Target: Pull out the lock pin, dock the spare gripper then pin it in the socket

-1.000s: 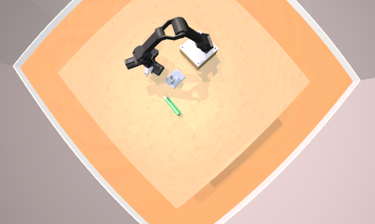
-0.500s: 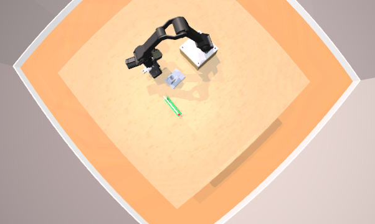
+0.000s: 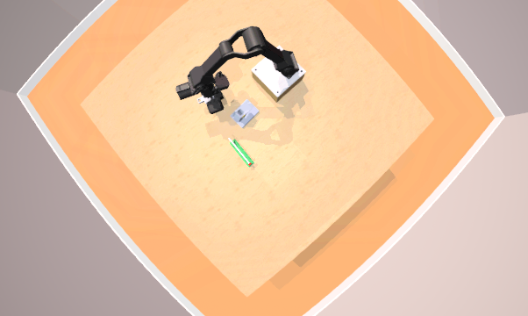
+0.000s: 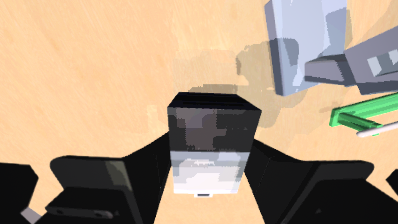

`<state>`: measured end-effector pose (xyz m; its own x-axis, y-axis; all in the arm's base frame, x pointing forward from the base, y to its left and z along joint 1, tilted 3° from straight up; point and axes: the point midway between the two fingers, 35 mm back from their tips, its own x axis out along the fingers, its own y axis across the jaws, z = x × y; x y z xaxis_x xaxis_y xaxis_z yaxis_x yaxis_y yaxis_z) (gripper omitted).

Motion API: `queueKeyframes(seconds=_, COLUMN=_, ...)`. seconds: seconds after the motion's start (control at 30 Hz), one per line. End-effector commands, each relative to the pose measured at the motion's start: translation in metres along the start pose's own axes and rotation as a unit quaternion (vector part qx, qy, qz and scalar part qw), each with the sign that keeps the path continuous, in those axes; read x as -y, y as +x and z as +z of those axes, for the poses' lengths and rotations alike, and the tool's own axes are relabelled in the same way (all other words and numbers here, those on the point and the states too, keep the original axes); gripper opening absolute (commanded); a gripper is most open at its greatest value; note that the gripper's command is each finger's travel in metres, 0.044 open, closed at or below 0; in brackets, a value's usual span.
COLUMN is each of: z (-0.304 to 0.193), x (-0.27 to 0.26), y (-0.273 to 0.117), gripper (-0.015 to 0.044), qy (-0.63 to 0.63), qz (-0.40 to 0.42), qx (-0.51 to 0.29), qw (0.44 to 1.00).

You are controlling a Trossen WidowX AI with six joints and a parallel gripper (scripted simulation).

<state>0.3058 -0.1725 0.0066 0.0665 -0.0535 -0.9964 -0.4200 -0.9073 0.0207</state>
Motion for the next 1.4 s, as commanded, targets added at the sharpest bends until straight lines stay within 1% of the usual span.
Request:
queueKeyframes(seconds=0.0, z=0.000, x=0.000, y=0.008, gripper=0.0000, qy=0.014, qz=0.000, qx=-0.002, qw=1.000)
queueKeyframes(seconds=0.17, z=0.002, x=0.000, y=0.027, gripper=0.0000, qy=0.037, qz=0.000, qx=-0.001, qw=0.999)
queueKeyframes(seconds=0.63, z=0.001, x=0.000, y=0.044, gripper=0.0000, qy=0.038, qz=0.000, qx=-0.001, qw=0.999)
queueKeyframes(seconds=1.17, z=0.002, x=0.000, y=0.041, gripper=0.0420, qy=0.035, qz=0.000, qx=0.001, qw=0.999)
queueKeyframes(seconds=1.2, z=0.002, x=0.000, y=0.041, gripper=0.0440, qy=0.035, qz=0.000, qx=0.001, qw=0.999)
queueKeyframes(seconds=1.37, z=0.002, x=0.000, y=0.033, gripper=0.0440, qy=0.035, qz=0.000, qx=0.001, qw=0.999)
